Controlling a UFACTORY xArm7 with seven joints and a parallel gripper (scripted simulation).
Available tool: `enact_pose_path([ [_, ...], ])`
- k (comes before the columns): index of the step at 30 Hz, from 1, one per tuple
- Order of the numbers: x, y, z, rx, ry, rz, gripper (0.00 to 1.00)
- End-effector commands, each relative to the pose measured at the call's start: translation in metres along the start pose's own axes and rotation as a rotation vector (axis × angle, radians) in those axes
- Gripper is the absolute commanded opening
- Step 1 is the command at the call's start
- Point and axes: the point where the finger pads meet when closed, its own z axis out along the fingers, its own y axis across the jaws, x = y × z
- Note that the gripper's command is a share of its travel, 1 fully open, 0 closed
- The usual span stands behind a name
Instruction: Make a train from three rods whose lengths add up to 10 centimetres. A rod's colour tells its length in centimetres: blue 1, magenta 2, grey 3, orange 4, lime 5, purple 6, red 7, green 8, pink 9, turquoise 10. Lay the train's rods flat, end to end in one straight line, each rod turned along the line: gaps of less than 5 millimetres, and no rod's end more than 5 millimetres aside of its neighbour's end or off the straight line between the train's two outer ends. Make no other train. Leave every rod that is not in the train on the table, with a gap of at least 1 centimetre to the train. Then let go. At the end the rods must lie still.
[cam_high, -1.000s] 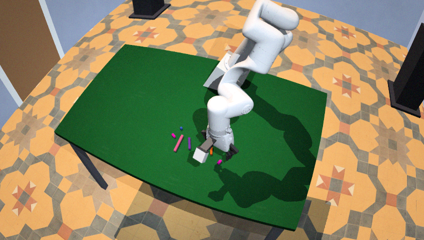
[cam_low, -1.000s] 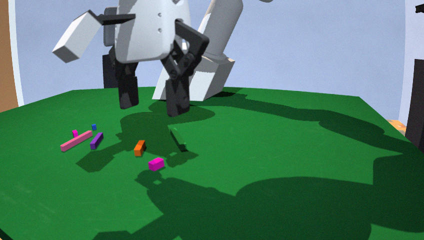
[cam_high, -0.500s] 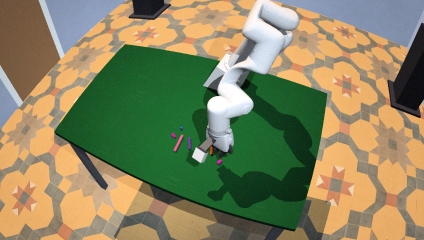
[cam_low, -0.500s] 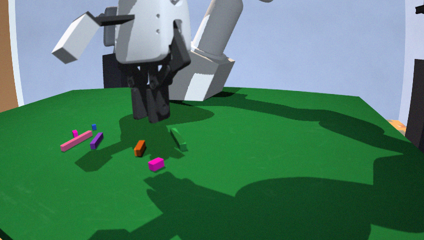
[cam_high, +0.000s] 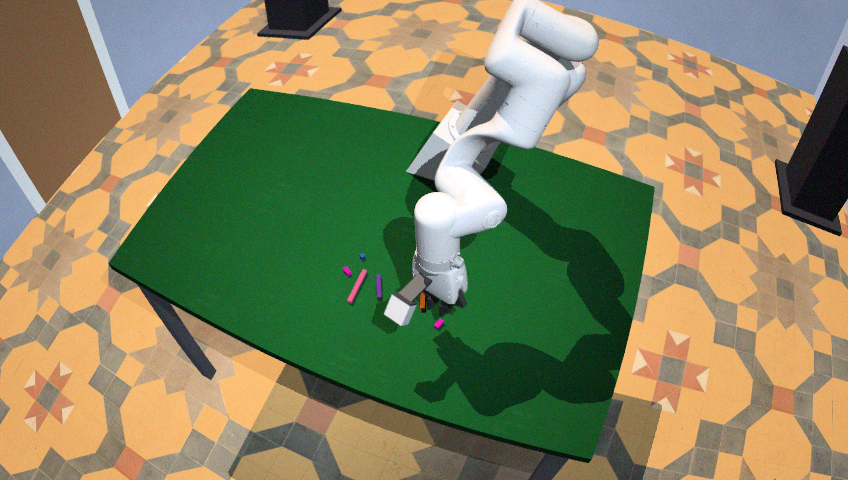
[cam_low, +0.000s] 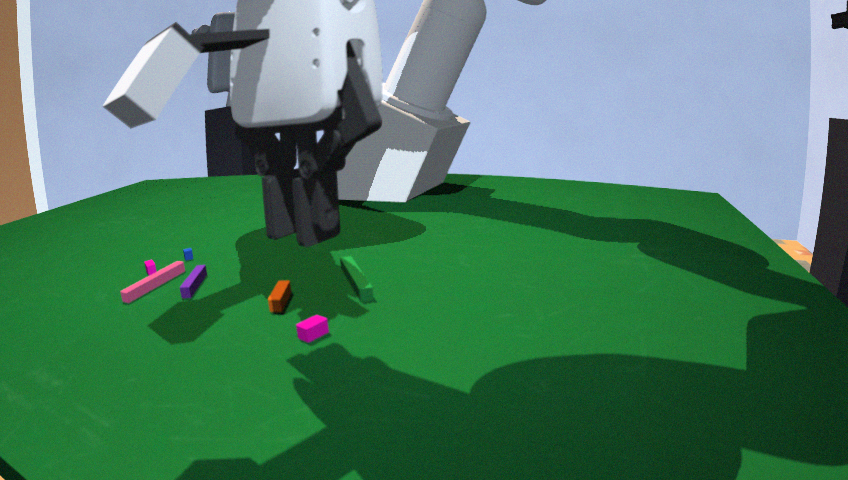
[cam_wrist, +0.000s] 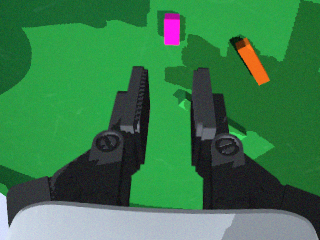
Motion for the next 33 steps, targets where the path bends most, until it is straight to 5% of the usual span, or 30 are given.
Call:
enact_pose_path([
  [1, 0.002, 0.000, -0.002, 0.000, 0.004, 0.000, 0.24],
  [33, 0.002, 0.000, 0.017, 0.000, 0.004, 0.001, 0.24],
])
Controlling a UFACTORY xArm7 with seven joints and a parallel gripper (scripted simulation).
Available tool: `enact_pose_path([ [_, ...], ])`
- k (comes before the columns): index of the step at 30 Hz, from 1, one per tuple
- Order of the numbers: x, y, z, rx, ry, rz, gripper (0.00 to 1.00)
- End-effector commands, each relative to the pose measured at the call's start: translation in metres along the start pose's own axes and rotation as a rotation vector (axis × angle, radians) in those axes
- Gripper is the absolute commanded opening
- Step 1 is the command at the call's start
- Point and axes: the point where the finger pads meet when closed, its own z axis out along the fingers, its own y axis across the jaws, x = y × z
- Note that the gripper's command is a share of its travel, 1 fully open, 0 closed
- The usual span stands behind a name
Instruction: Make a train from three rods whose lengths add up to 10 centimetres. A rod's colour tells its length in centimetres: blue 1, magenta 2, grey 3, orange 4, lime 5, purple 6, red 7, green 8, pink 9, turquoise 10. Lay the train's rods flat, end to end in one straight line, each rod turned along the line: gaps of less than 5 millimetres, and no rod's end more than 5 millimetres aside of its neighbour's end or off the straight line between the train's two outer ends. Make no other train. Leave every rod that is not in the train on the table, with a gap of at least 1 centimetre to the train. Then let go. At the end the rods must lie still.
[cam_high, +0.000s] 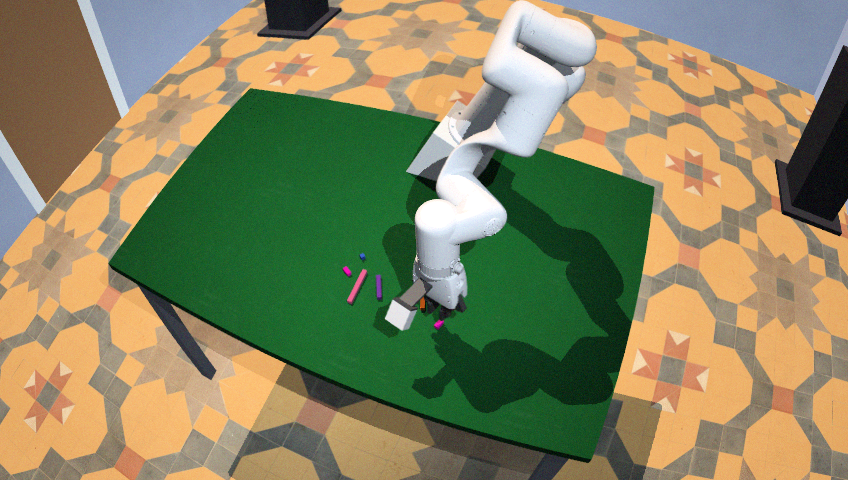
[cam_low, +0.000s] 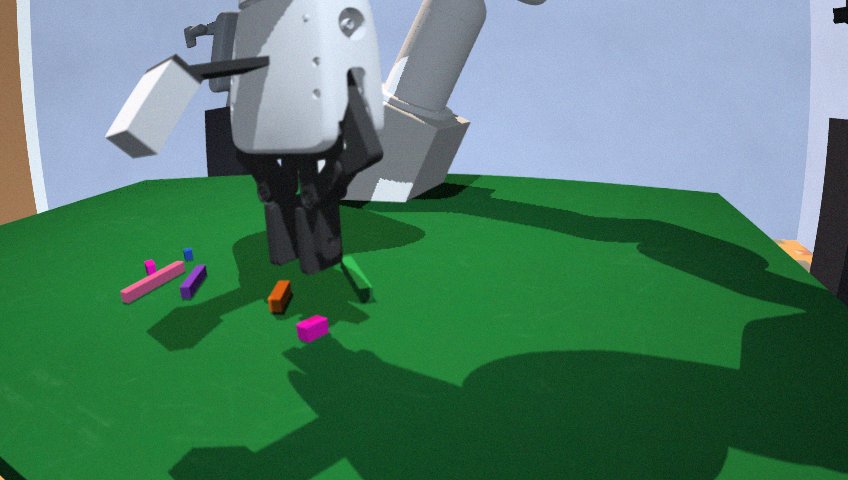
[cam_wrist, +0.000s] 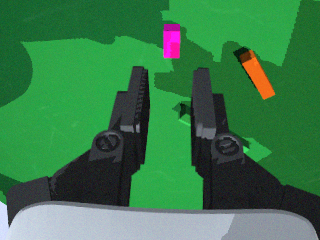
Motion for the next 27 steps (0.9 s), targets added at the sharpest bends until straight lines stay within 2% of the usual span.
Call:
enact_pose_path([
  [1, 0.002, 0.000, 0.002, 0.001, 0.005, 0.000, 0.24],
  [15, 0.002, 0.000, 0.023, 0.001, 0.005, 0.000, 0.24],
  [27, 0.002, 0.000, 0.032, 0.001, 0.005, 0.000, 0.24],
])
